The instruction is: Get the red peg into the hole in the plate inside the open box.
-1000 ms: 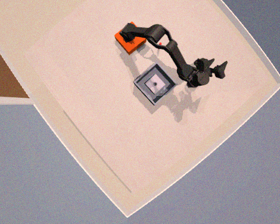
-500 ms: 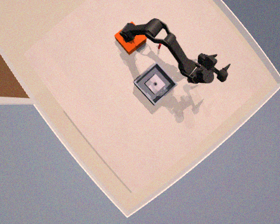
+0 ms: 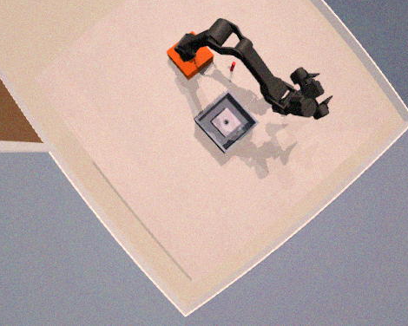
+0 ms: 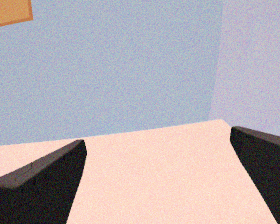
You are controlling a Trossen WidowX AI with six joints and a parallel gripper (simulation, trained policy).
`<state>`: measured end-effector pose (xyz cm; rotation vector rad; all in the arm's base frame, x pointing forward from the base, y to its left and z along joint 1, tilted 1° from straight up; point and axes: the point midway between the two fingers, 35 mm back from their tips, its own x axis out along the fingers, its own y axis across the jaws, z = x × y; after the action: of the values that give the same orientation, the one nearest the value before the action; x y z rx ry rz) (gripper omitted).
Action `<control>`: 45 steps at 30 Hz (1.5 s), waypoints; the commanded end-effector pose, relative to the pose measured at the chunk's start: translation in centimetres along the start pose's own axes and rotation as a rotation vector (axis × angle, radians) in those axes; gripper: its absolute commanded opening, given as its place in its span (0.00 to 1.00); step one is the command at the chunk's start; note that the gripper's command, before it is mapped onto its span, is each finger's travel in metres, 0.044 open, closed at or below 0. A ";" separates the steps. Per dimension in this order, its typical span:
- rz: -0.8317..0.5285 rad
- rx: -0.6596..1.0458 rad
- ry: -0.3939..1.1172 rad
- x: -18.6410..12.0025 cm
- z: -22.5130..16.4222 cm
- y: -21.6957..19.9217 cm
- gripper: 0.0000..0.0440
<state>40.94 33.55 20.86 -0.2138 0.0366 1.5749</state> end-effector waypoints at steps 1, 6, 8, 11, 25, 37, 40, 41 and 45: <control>-0.014 0.109 0.031 -0.1 -0.2 0.4 1.00; -0.039 0.275 0.077 -0.2 -0.1 1.0 1.00; -0.050 0.341 0.096 -0.3 -0.2 1.2 1.00; -0.069 0.439 0.124 -0.5 -0.2 1.7 1.00; -0.177 0.891 0.269 -1.5 -0.8 4.7 1.00; -0.310 1.259 0.410 -2.9 -2.0 8.4 1.00; -0.351 1.347 0.449 -3.4 -2.3 9.5 1.00; -0.366 1.375 0.462 -3.5 -2.4 9.9 1.00; -0.428 1.487 0.517 -4.2 -3.0 11.5 1.00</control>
<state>30.81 29.23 17.92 0.5031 1.3487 0.7822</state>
